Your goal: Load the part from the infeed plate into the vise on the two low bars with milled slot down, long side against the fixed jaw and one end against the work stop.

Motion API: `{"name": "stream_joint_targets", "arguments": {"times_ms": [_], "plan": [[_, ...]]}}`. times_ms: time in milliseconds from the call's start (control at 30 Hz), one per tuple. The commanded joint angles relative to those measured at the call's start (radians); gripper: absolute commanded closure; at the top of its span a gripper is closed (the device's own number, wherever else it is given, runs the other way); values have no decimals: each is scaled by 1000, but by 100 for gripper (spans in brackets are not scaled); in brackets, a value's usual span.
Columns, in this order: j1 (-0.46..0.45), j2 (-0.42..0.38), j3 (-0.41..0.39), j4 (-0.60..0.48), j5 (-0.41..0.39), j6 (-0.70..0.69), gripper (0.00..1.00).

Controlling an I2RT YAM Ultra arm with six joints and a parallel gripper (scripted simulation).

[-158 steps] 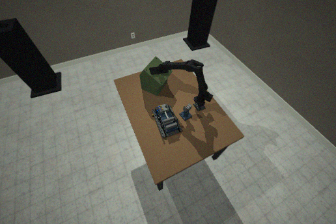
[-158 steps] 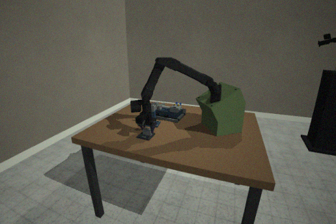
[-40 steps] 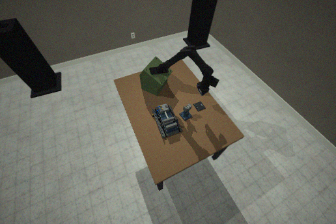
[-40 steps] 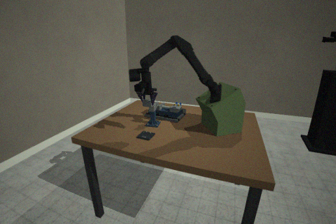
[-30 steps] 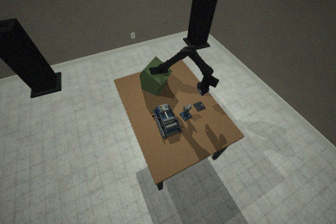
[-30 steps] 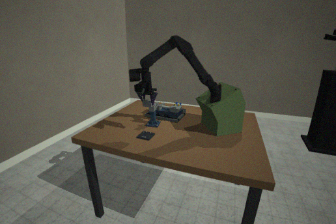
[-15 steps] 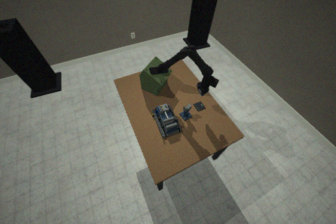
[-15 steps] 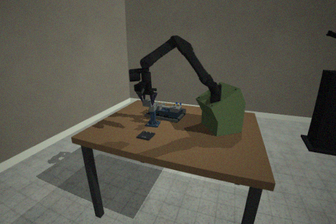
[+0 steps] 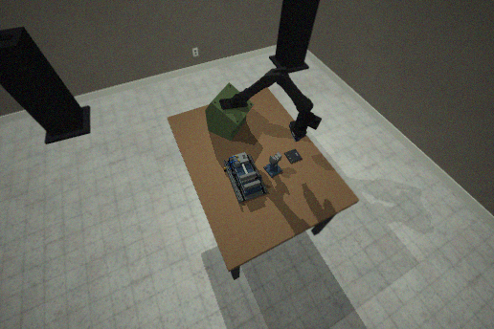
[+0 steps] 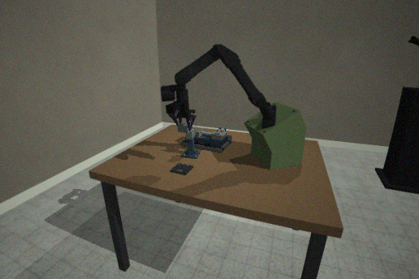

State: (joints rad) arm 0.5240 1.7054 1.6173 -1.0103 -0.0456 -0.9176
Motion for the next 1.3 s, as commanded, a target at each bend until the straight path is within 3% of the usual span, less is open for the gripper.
{"name": "stream_joint_targets", "arguments": {"times_ms": [0, 567, 1267], "plan": [[-12, -52, 44, -13, -15, 28, 100], [-48, -51, 36, -8, -33, 201, 100], [-117, -46, -3, 13, -66, 541, 100]]}}
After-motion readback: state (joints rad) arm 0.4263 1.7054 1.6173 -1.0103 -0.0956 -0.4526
